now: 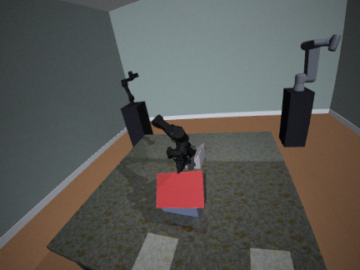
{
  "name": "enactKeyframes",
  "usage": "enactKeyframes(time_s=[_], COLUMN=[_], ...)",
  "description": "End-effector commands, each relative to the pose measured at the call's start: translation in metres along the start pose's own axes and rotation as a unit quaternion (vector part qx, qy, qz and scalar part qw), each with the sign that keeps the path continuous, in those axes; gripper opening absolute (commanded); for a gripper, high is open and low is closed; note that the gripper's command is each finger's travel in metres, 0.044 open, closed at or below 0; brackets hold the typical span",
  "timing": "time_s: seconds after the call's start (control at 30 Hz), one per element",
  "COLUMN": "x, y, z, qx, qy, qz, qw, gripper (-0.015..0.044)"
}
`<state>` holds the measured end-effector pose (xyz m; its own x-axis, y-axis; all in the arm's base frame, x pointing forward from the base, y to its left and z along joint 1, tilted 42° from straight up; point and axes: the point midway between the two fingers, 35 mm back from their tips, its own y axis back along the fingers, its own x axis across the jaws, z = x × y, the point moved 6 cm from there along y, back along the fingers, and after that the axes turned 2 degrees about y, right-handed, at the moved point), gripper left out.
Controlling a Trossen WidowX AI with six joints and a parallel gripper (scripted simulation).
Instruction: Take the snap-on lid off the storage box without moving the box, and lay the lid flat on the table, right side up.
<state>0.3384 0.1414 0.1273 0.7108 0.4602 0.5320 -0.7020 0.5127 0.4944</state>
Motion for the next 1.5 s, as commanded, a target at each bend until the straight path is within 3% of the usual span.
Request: enactKeyframes(time_s=[0.0,0.9,1.47], x=[0.010,0.030,0.020], y=[0.007,0.024,0.023], z=[-0.001,0.000,0.035], qx=[0.001,0.001,0.001], qy=[-0.005,-0.005,-0.005], qz=[0.008,0.007,0.007], qw=[1.000,1.000,1.000], gripper=[0.0000,0.0000,0.0000])
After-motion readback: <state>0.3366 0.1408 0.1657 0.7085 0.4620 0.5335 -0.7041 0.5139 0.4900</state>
